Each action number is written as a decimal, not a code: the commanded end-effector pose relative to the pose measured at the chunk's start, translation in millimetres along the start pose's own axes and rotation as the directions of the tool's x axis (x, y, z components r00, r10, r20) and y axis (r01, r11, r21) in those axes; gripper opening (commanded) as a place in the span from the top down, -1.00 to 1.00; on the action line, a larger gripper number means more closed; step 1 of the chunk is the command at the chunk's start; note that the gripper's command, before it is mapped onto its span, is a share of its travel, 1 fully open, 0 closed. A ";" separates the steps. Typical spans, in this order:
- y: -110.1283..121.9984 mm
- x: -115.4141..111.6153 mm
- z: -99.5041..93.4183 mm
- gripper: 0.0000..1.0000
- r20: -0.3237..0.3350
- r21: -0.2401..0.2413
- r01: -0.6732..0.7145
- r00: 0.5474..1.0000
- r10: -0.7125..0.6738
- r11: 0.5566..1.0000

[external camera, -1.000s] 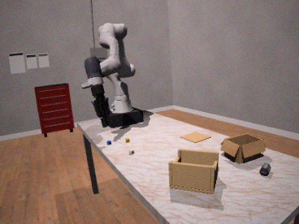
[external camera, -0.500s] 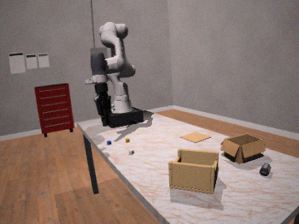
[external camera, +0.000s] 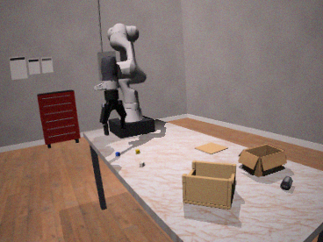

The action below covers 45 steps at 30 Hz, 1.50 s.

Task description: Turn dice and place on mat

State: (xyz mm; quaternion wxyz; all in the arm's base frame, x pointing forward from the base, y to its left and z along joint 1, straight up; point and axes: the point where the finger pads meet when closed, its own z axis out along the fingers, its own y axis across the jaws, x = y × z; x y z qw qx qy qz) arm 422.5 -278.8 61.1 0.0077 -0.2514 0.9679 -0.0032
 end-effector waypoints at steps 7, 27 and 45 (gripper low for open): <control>2.0 1.5 7.0 -1.00 -0.013 -0.004 -0.254 0.967 0.254 0.967; 2.7 2.2 17.2 -1.00 -0.013 -0.003 -0.552 0.834 0.552 0.834; 3.0 3.3 25.8 -1.00 -0.014 0.000 -0.766 0.643 0.766 0.643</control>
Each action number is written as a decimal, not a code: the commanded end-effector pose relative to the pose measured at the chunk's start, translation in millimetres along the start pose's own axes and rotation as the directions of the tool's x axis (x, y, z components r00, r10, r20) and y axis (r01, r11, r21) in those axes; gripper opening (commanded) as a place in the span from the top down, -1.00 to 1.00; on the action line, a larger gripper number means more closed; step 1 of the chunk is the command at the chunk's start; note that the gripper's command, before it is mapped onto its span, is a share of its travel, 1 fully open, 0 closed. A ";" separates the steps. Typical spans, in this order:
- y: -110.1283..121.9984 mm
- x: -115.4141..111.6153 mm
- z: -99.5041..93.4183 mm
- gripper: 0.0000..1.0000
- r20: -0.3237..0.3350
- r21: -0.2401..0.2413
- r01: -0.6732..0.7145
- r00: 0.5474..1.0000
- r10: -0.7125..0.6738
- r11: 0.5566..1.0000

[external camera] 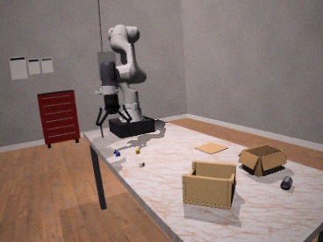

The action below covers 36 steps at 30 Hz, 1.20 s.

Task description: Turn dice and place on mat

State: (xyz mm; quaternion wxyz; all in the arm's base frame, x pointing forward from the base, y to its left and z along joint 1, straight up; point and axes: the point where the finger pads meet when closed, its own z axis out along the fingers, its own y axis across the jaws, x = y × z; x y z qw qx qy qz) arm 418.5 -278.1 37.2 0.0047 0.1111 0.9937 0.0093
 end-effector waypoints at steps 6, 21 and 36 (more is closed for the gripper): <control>-0.3 0.4 5.2 -1.00 0.000 0.017 -0.248 0.969 0.248 0.969; -1.6 1.5 12.4 -1.00 0.005 0.017 -0.480 0.877 0.480 0.877; -3.1 2.6 18.2 -1.00 0.010 0.018 -0.653 0.757 0.653 0.757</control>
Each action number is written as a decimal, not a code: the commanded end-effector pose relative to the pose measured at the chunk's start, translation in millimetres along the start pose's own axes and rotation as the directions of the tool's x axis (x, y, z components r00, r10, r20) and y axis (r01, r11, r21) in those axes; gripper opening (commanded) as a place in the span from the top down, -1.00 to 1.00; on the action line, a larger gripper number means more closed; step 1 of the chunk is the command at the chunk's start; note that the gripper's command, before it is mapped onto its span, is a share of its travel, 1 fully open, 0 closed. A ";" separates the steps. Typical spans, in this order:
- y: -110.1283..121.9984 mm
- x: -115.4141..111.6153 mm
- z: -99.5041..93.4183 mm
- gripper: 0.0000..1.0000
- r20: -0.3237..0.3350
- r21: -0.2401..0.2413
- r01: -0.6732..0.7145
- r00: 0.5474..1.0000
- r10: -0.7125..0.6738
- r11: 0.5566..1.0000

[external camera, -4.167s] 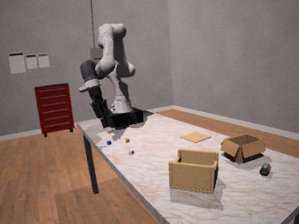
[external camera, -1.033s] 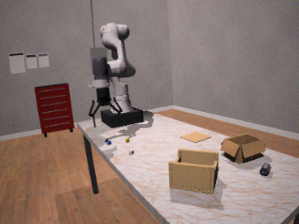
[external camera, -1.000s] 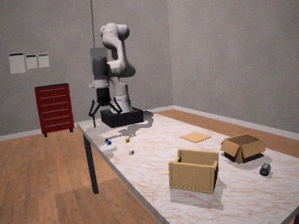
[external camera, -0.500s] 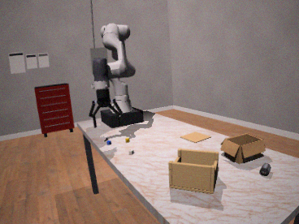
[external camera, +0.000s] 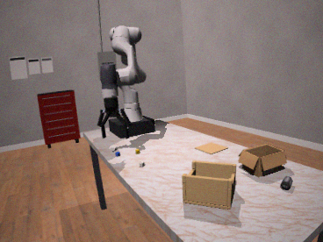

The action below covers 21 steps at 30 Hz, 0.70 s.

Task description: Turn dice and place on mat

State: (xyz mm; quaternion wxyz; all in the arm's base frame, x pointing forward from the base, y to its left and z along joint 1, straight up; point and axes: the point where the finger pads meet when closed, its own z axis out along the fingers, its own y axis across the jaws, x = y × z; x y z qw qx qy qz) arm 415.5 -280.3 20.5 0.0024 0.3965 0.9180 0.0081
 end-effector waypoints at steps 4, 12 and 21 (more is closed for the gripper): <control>-0.9 0.0 4.1 -1.00 0.009 0.015 -0.214 0.977 0.214 0.977; -0.9 0.0 4.2 0.42 0.009 0.015 -0.216 0.976 0.216 0.976; -0.9 0.0 4.2 0.42 0.009 0.015 -0.216 0.976 0.216 0.976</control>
